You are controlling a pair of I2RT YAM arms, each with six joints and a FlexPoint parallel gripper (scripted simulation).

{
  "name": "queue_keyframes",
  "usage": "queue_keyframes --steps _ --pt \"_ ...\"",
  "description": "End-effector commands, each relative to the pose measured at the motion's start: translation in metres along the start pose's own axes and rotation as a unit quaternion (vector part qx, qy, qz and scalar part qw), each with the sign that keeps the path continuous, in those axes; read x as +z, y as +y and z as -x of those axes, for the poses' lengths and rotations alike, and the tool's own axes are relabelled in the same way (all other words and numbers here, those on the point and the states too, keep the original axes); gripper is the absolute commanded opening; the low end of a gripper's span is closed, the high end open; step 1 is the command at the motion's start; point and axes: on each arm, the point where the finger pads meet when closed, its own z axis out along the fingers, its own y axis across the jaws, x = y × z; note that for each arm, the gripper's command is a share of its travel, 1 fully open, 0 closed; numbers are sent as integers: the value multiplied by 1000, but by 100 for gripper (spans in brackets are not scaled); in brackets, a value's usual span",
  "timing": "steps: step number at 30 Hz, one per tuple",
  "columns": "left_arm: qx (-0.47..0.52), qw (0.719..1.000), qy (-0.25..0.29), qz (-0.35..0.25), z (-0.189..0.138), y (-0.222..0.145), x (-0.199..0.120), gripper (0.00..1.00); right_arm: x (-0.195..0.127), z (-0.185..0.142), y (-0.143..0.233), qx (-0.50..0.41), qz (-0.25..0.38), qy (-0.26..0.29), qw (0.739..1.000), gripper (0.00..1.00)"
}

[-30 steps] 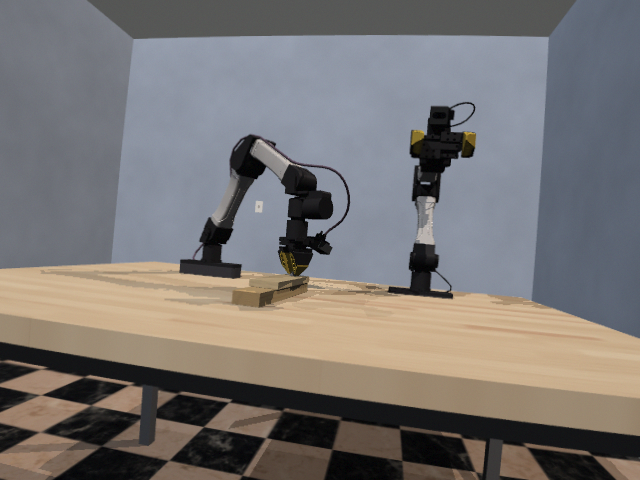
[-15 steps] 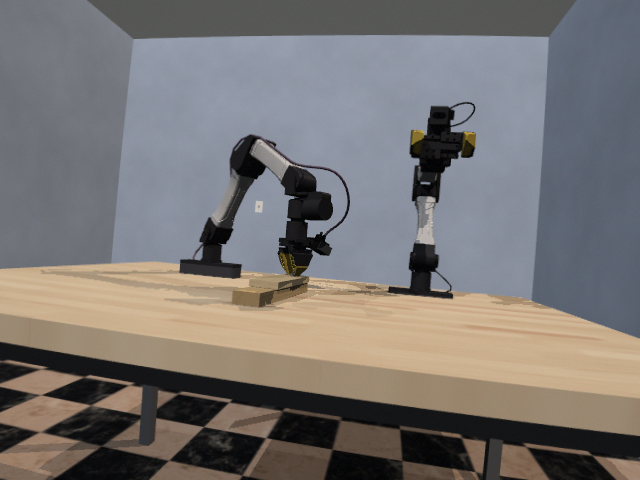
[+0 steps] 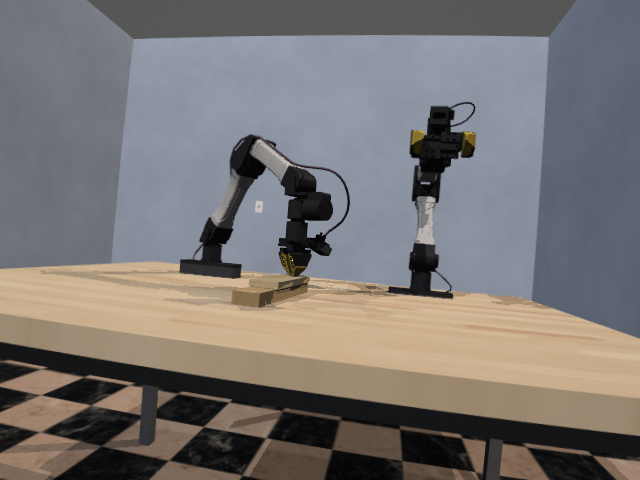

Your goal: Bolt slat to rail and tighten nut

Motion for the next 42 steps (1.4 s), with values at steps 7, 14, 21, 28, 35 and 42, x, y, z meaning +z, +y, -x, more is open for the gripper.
queue_keyframes --steps 7,14,21,28,35,42 --pt "1 1000 -10 -1 7 -1 -2 100 -5 0 -3 0 -8 -2 1000 11" --pt "1 1000 -10 -1 7 -1 -2 100 -5 0 -3 0 -8 -2 1000 11" --pt "1 1000 -10 -1 7 -1 -2 100 -5 0 -3 0 -8 -2 1000 11" --pt "1 1000 -10 -1 7 -1 -2 100 -5 0 -3 0 -8 -2 1000 11" --pt "1 1000 -10 -1 7 -1 -2 100 -3 0 -3 14 -6 -2 1000 11" --pt "1 1000 -10 -1 7 -1 -2 100 0 0 -2 111 -1 -1 994 11"
